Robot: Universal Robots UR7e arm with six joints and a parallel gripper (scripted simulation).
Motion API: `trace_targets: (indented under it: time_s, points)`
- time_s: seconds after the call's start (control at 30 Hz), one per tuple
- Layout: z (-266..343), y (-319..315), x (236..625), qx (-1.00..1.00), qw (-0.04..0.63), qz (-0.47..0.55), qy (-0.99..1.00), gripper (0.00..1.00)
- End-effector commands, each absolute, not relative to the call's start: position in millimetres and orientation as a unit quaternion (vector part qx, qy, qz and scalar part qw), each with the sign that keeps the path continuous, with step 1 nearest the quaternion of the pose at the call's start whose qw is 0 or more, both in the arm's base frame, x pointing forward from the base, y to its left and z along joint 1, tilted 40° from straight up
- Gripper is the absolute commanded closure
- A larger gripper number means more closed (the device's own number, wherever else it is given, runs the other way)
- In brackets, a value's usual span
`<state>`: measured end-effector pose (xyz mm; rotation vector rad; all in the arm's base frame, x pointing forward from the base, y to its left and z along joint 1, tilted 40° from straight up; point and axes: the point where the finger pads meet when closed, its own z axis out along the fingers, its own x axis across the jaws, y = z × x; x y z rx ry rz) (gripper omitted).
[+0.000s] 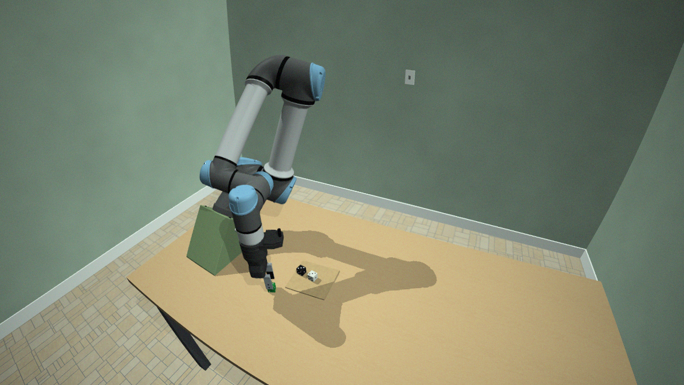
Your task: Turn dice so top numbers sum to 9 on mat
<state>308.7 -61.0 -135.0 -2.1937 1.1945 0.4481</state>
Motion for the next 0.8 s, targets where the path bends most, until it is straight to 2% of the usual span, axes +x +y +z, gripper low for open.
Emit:
trace_targets:
  time_s: [0.0, 0.77]
  points:
    - [-135, -62, 309, -0.825, 0.297, 0.168, 0.450, 0.21]
    - [-148, -51, 309, -0.825, 0.297, 0.168, 0.450, 0.21]
